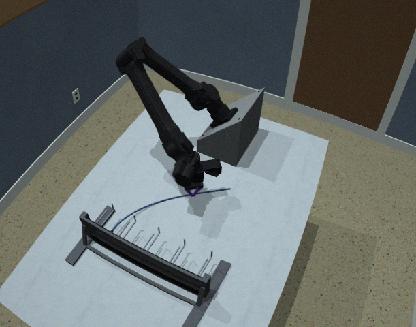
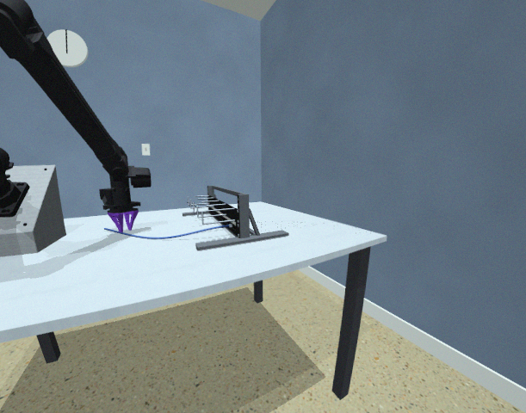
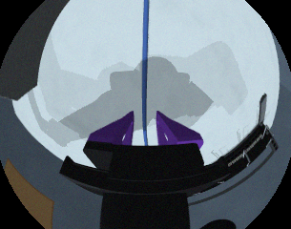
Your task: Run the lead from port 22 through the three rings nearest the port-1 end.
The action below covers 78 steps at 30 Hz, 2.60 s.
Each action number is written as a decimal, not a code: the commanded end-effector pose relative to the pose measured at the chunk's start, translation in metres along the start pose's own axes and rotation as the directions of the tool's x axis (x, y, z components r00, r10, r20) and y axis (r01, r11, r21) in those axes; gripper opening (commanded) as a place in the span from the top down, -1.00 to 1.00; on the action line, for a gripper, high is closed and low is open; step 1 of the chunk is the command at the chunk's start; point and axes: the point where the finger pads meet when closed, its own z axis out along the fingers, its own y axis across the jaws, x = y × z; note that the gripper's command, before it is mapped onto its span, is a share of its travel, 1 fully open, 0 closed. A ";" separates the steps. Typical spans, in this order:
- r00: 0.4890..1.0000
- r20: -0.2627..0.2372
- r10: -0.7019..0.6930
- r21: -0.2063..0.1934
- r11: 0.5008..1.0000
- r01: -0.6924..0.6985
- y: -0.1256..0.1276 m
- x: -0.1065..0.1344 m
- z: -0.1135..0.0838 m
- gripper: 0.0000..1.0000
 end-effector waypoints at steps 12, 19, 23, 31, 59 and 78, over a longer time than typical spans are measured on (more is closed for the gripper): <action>1.000 -0.007 0.012 0.015 1.000 -0.012 0.001 0.005 -0.002 0.37; 1.000 -0.007 0.013 0.015 1.000 -0.013 0.001 0.005 -0.002 0.37; 1.000 -0.008 0.016 0.016 1.000 -0.015 0.000 0.006 -0.003 0.37; 1.000 -0.008 0.015 0.016 1.000 -0.015 0.000 0.006 -0.003 0.37; 1.000 -0.008 0.015 0.016 1.000 -0.015 0.000 0.006 -0.003 0.37; 1.000 -0.009 0.023 0.018 1.000 -0.023 -0.005 0.012 -0.003 0.37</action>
